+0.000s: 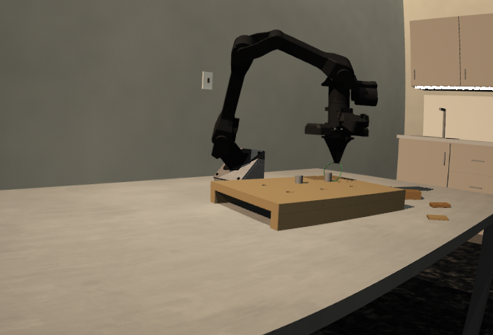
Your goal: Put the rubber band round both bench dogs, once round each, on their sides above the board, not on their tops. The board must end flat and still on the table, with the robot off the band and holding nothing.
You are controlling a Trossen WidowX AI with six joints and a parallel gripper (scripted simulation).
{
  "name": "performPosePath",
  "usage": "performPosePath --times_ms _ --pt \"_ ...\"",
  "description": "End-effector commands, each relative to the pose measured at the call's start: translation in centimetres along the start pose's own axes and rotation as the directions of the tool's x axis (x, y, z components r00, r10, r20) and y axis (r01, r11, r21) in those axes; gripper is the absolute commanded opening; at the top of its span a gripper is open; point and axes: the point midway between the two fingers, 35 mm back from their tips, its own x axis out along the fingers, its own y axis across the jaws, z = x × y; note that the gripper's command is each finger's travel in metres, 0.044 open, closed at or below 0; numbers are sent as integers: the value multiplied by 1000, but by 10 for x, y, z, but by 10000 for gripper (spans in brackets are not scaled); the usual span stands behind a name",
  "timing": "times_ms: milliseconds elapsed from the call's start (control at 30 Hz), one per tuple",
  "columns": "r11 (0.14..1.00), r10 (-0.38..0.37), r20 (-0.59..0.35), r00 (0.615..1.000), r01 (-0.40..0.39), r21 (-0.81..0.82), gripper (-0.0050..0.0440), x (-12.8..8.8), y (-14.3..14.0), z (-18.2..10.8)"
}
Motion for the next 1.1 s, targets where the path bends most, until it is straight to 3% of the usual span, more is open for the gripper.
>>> performPosePath --times_ms 0,1067 --pt "1000 14 14 1000 -14 12 -50 0 -8 3" --pt "1000 10 12 1000 -11 11 -50 7 -39 0"
